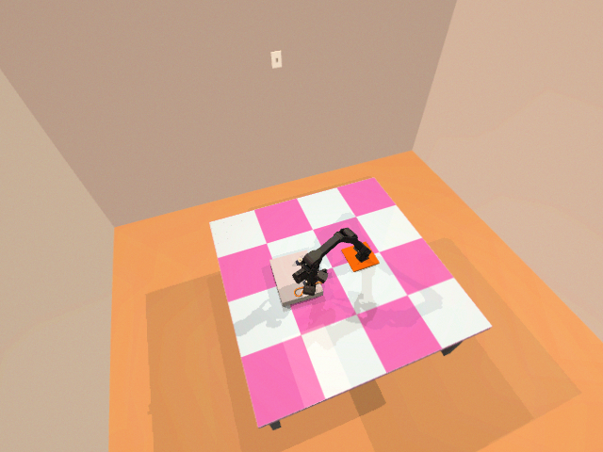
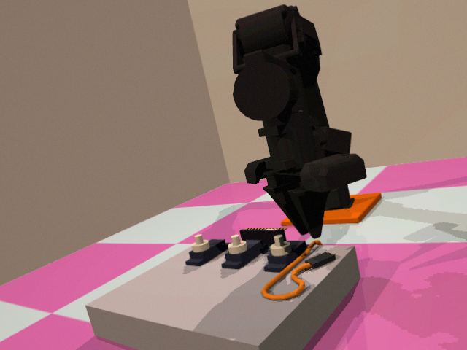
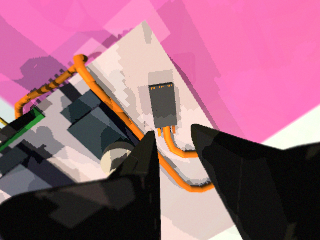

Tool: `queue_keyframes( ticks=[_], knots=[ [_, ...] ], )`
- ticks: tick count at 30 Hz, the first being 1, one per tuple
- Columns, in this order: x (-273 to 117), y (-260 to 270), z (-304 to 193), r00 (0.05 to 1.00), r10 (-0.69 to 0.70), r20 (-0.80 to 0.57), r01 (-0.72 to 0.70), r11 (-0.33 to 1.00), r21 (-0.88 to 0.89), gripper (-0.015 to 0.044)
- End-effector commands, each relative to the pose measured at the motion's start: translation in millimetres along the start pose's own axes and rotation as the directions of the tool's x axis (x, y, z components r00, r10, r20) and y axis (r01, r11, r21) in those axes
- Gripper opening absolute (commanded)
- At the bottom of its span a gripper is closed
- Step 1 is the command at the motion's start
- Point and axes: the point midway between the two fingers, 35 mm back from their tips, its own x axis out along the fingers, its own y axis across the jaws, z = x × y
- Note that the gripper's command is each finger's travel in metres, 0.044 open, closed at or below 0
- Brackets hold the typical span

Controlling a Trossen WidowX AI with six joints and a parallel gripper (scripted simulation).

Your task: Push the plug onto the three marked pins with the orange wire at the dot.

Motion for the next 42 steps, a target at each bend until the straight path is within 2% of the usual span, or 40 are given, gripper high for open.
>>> queue_keyframes(
  ticks=[1,20,30,32,42],
  knots=[
    [10,0,-1,1.000,0.005,-0.001,-0.005,1.000,-0.008,0.0115],
    [37,0,0,1.000,0.005,-0.001,-0.005,1.000,-0.008,0.0115],
    [37,0,0,1.000,0.005,-0.001,-0.005,1.000,-0.008,0.0048],
    [35,0,-1,1.000,0.005,-0.001,-0.005,1.000,-0.008,0.0000],
    [-5,-1,-1,1.000,0.005,-0.001,-0.005,1.000,-0.008,0.0000]
  ],
)
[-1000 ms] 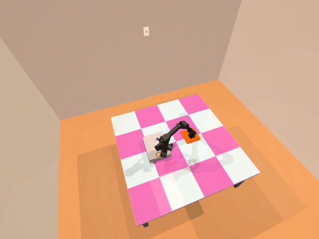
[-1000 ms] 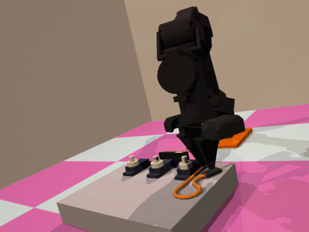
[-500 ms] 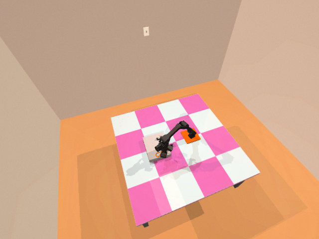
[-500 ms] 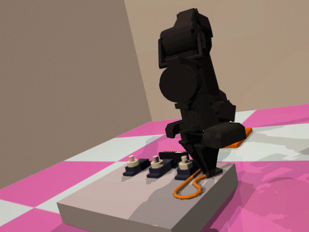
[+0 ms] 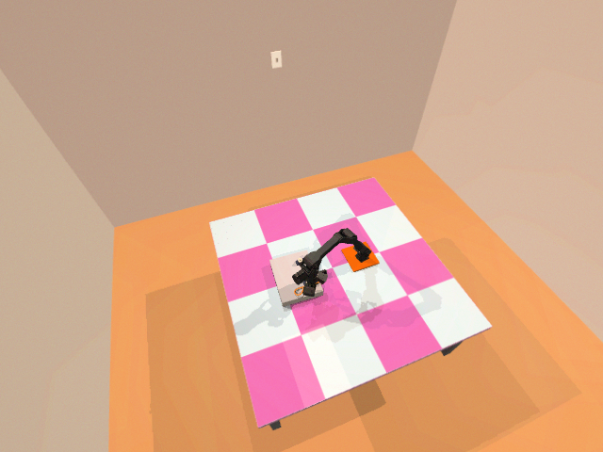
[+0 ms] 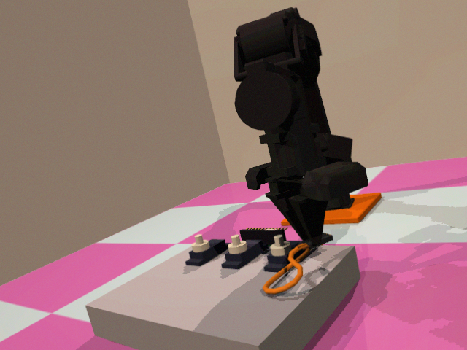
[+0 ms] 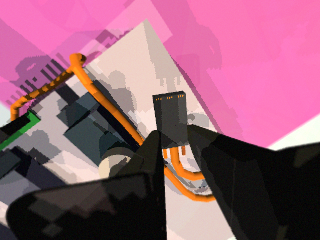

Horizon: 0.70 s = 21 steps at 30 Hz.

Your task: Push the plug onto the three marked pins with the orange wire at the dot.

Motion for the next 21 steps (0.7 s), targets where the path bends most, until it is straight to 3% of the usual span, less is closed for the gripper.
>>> queue_keyframes(
  ticks=[1,8,21],
  knots=[
    [-18,0,-1,1.000,-0.004,-0.007,0.004,1.000,-0.003,0.0000],
    [-30,2,0,1.000,-0.003,-0.007,0.004,0.999,0.032,0.0000],
    [-37,29,8,1.000,-0.002,-0.007,0.004,0.896,0.445,0.0000]
  ],
)
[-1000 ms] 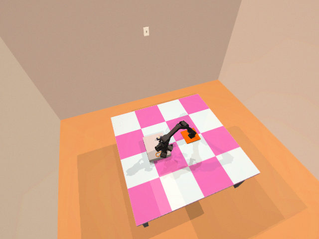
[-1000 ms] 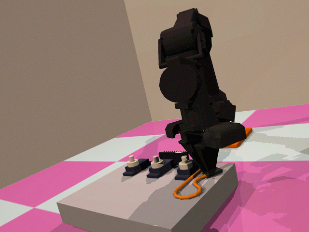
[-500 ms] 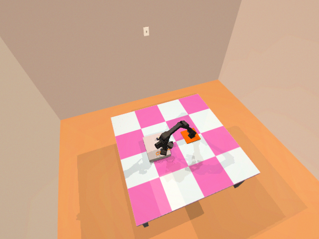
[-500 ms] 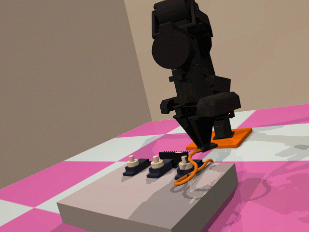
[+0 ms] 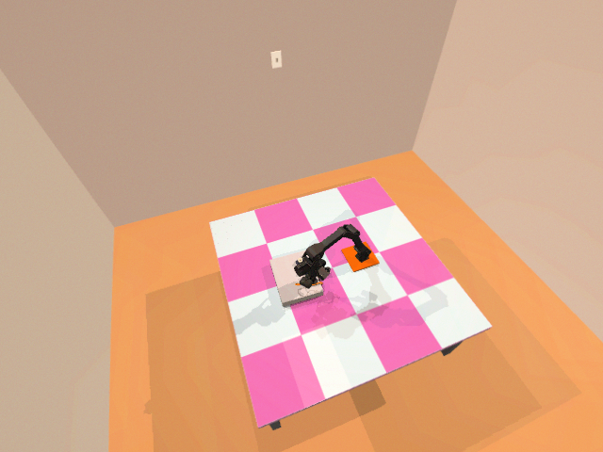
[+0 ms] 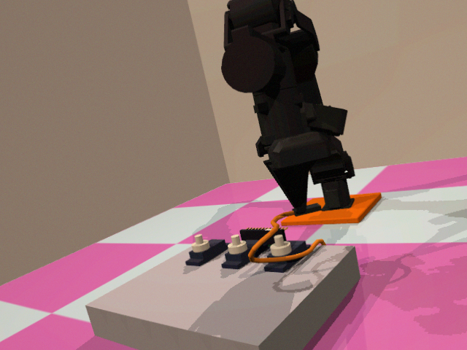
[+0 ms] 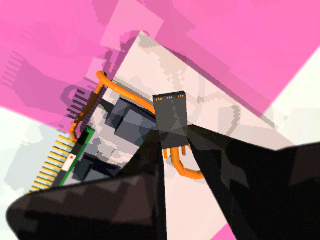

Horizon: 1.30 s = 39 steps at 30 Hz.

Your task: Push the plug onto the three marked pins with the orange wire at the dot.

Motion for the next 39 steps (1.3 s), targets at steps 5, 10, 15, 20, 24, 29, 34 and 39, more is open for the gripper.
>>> queue_keyframes(
  ticks=[5,10,15,20,24,29,34,39],
  knots=[
    [-1,19,-1,1.000,0.010,0.000,-0.009,0.966,0.258,0.0000],
    [-3,30,-1,1.000,0.010,0.000,-0.009,0.907,0.420,0.0000],
    [-4,42,-1,1.000,0.011,0.000,-0.009,0.822,0.570,0.0000],
    [-4,53,0,1.000,0.012,0.000,-0.008,0.711,0.703,0.0000],
    [-5,62,1,1.000,0.013,0.000,-0.008,0.607,0.794,0.0000],
    [-5,74,2,1.000,0.014,0.000,-0.006,0.462,0.887,0.0000],
    [-4,86,3,1.000,0.015,0.000,-0.004,0.302,0.953,0.0000],
    [-3,97,5,1.000,0.015,0.000,-0.002,0.133,0.991,0.0000]
  ],
)
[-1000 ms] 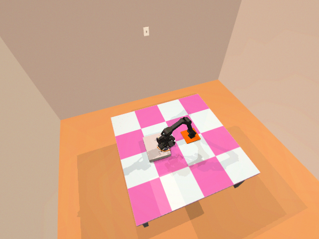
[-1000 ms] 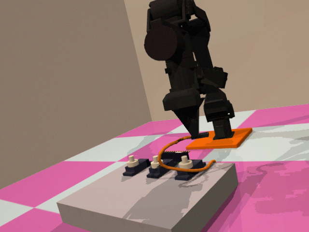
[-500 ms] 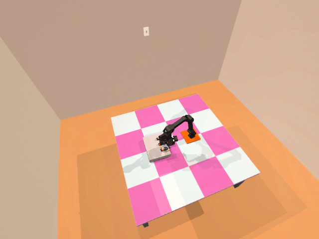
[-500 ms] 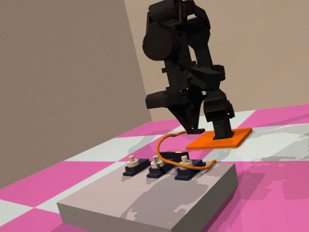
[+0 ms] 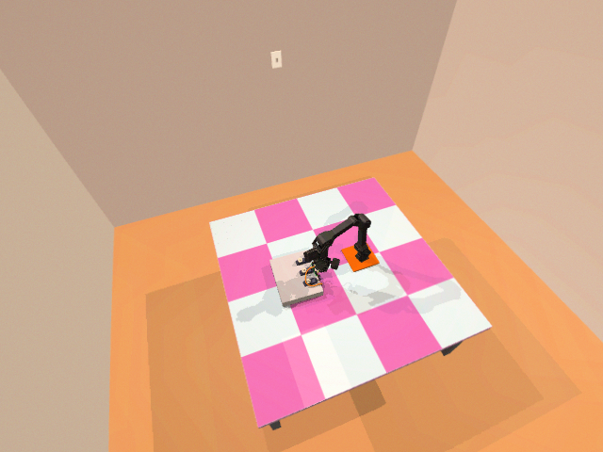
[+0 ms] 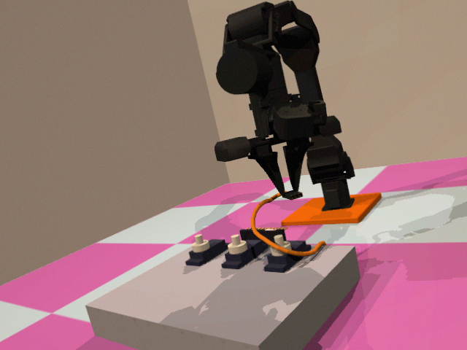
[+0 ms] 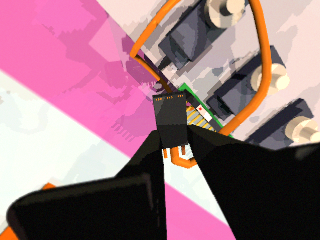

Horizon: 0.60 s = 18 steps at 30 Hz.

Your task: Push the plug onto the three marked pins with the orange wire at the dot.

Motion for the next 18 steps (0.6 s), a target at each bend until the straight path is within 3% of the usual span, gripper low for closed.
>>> queue_keyframes(
  ticks=[1,18],
  knots=[
    [3,4,-10,1.000,0.003,-0.009,-0.002,0.992,0.123,0.0000],
    [10,21,-46,1.000,0.004,-0.012,0.004,0.757,0.653,0.0000]
  ],
)
